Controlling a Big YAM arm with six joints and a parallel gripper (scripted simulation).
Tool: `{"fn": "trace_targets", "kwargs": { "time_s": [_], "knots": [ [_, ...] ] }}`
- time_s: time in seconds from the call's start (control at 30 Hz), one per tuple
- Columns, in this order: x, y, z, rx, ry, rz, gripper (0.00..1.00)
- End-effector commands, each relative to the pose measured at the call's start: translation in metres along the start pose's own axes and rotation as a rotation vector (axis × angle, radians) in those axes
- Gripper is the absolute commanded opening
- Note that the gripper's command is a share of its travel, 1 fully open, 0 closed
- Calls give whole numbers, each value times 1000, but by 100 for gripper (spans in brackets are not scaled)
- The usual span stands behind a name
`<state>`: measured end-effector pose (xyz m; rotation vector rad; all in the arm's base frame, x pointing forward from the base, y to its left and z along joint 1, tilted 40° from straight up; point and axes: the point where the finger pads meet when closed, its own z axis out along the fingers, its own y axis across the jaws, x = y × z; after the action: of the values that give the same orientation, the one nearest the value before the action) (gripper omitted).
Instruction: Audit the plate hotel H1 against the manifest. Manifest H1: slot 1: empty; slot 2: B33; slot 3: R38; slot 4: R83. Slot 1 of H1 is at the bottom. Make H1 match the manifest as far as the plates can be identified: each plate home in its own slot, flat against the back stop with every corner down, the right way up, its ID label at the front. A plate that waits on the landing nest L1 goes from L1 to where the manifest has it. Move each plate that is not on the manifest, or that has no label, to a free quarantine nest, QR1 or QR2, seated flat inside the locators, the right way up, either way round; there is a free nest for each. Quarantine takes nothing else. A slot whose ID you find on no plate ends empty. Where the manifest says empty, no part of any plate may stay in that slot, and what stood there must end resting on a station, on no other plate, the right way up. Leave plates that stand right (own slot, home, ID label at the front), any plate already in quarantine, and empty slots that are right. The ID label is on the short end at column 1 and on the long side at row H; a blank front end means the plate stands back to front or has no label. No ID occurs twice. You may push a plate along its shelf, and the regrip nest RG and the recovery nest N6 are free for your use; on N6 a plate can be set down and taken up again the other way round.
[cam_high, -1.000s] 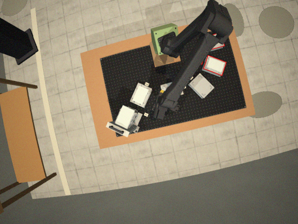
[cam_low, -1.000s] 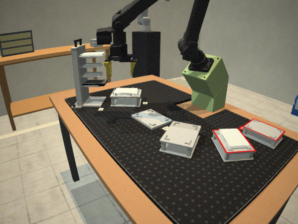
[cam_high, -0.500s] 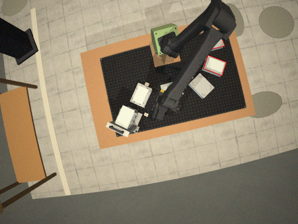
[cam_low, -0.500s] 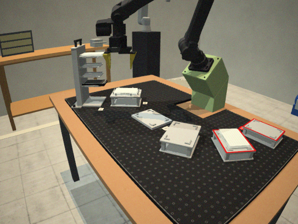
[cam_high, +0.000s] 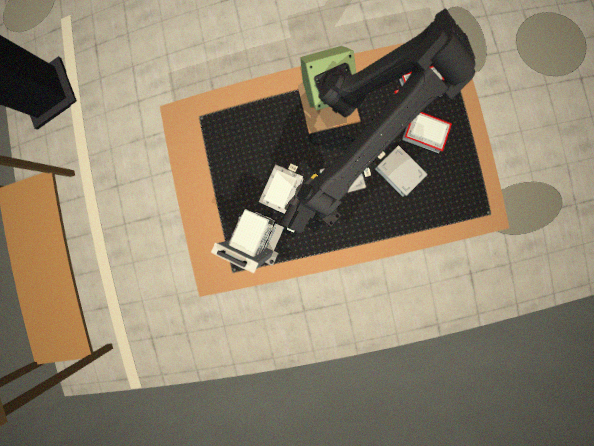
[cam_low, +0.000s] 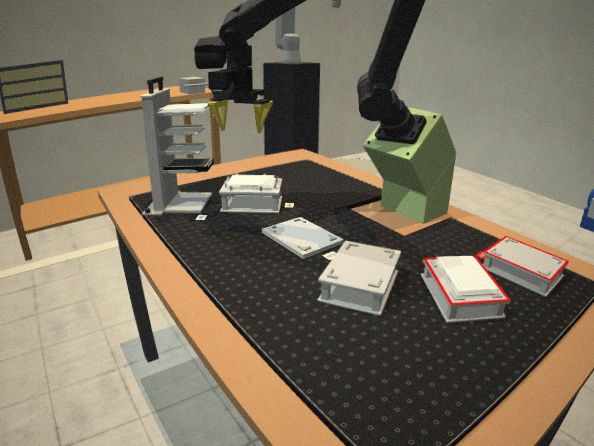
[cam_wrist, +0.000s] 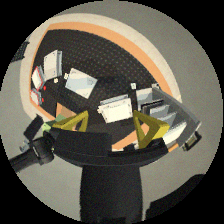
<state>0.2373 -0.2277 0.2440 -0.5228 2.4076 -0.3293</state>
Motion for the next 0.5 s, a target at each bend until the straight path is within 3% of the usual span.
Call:
{"fn": "trace_targets", "kwargs": {
  "time_s": [0.0,0.47],
  "knots": [
    [13,-1,0,-9,7,108,100],
    [52,-13,-1,-6,6,389,100]
  ]
}}
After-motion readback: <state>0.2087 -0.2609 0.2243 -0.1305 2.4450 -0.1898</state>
